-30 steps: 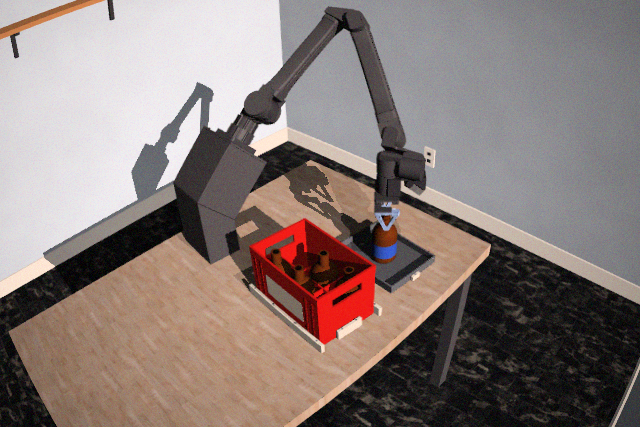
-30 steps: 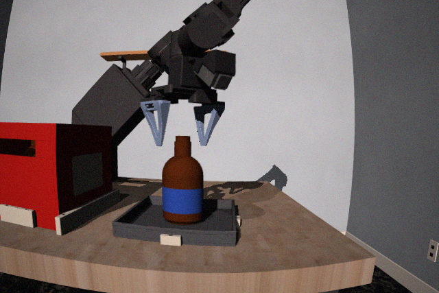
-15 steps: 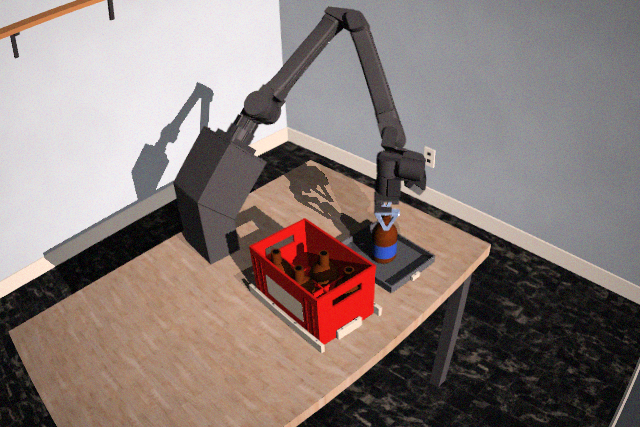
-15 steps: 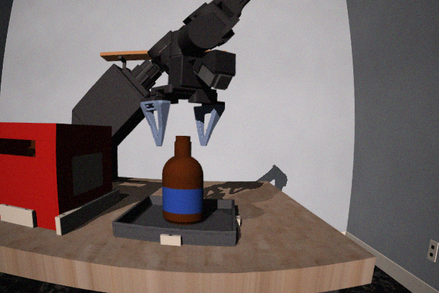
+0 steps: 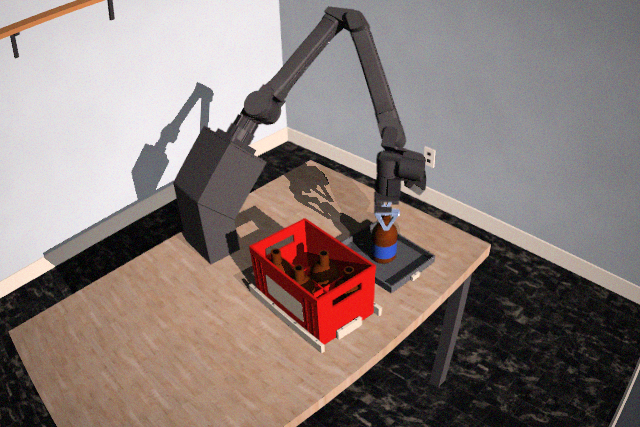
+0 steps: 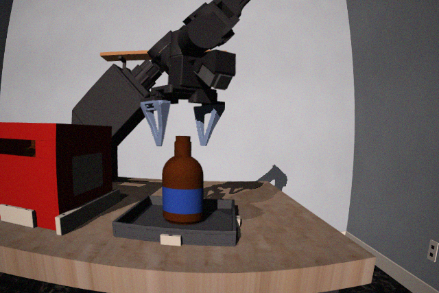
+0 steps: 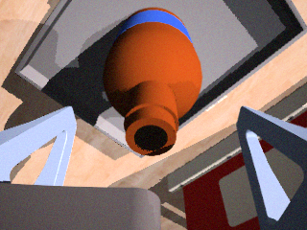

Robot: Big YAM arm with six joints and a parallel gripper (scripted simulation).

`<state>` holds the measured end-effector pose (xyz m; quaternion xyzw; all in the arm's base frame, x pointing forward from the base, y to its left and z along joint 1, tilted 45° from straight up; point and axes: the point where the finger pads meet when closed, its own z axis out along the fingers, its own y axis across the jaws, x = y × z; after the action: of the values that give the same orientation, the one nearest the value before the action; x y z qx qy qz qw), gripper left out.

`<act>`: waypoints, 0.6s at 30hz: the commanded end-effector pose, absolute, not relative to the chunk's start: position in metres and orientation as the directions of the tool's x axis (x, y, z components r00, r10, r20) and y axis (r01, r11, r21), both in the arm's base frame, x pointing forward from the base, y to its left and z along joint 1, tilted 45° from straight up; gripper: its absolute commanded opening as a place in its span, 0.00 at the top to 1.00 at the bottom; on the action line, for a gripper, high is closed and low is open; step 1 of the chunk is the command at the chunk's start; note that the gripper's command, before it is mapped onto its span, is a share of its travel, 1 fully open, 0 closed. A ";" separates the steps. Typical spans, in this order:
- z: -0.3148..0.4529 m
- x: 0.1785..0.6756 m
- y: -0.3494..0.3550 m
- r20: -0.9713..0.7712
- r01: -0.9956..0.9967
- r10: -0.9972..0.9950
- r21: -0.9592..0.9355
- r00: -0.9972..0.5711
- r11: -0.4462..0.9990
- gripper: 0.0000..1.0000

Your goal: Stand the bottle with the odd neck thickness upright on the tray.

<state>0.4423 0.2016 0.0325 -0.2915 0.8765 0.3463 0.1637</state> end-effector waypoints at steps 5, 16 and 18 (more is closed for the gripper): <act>0.027 0.444 0.203 -0.488 -0.623 -0.397 0.511 -0.777 0.592 0.00; 0.046 0.449 0.189 -0.508 -0.628 -0.386 0.497 -0.770 0.598 0.00; 0.049 0.450 0.188 -0.511 -0.630 -0.385 0.497 -0.768 0.597 0.00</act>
<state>0.4424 0.1979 0.0322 -0.2904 0.8773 0.3455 0.1631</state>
